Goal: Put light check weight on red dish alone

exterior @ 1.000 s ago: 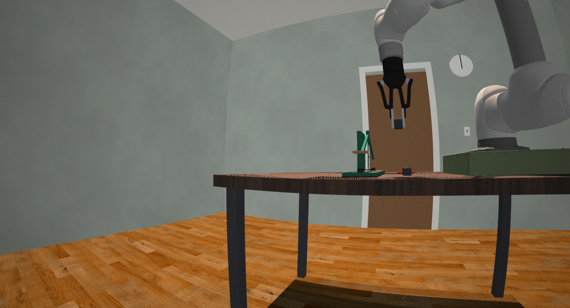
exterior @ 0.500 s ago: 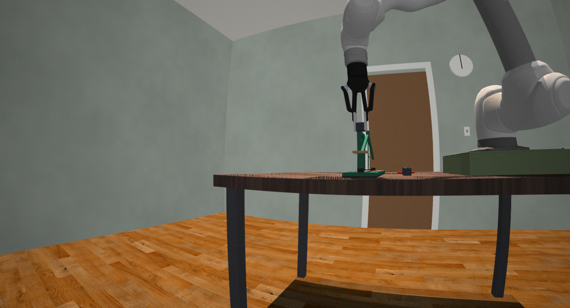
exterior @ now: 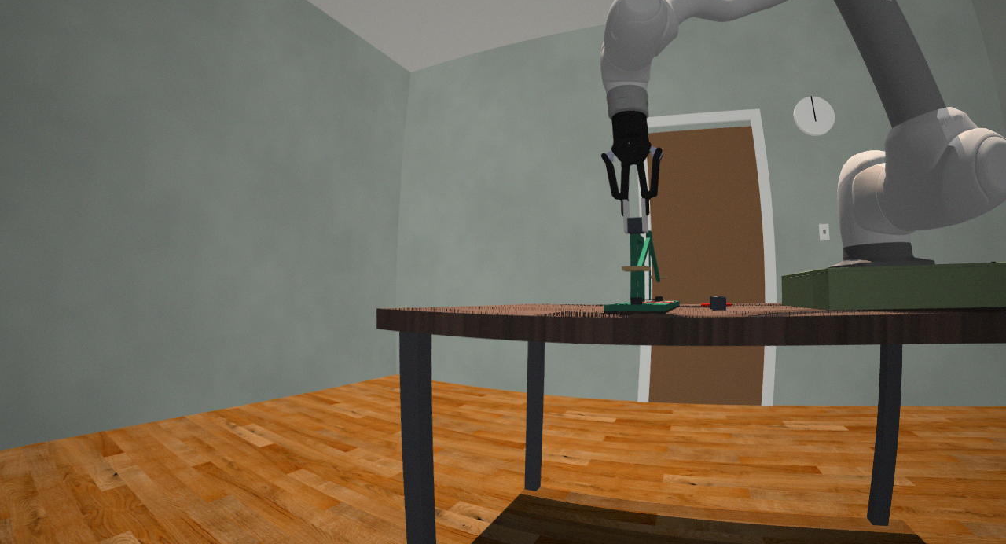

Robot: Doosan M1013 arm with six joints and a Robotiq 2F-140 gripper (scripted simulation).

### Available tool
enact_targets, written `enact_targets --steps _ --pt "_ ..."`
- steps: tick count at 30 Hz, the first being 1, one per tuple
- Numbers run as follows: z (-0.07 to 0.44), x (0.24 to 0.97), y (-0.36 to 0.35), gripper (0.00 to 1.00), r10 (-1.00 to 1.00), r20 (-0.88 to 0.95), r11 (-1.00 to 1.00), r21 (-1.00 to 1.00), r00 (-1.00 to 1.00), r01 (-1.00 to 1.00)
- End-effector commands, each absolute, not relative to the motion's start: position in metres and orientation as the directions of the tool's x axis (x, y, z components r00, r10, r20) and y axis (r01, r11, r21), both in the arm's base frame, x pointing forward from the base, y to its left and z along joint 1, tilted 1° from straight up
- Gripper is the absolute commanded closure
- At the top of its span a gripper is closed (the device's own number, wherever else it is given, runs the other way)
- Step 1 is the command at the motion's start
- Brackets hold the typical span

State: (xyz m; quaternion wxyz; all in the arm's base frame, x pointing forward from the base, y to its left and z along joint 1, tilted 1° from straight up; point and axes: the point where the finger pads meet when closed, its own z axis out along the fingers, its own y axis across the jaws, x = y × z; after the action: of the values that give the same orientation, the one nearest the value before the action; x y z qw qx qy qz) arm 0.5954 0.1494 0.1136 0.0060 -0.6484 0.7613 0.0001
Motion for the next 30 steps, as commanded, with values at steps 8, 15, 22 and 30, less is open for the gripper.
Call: enact_targets --steps 8,15,22,30 --pt "0.089 0.596 0.150 0.76 -0.987 -0.009 0.159 -0.008 -0.159 -0.987" --pt "0.072 0.596 0.150 0.76 -0.987 -0.009 0.159 -0.008 -0.159 -0.987" --pt "0.055 0.597 0.150 0.76 -0.987 -0.009 0.159 -0.008 -0.159 -0.987" --pt "0.051 0.597 0.150 0.76 -0.987 -0.009 0.159 -0.008 -0.159 -0.987"
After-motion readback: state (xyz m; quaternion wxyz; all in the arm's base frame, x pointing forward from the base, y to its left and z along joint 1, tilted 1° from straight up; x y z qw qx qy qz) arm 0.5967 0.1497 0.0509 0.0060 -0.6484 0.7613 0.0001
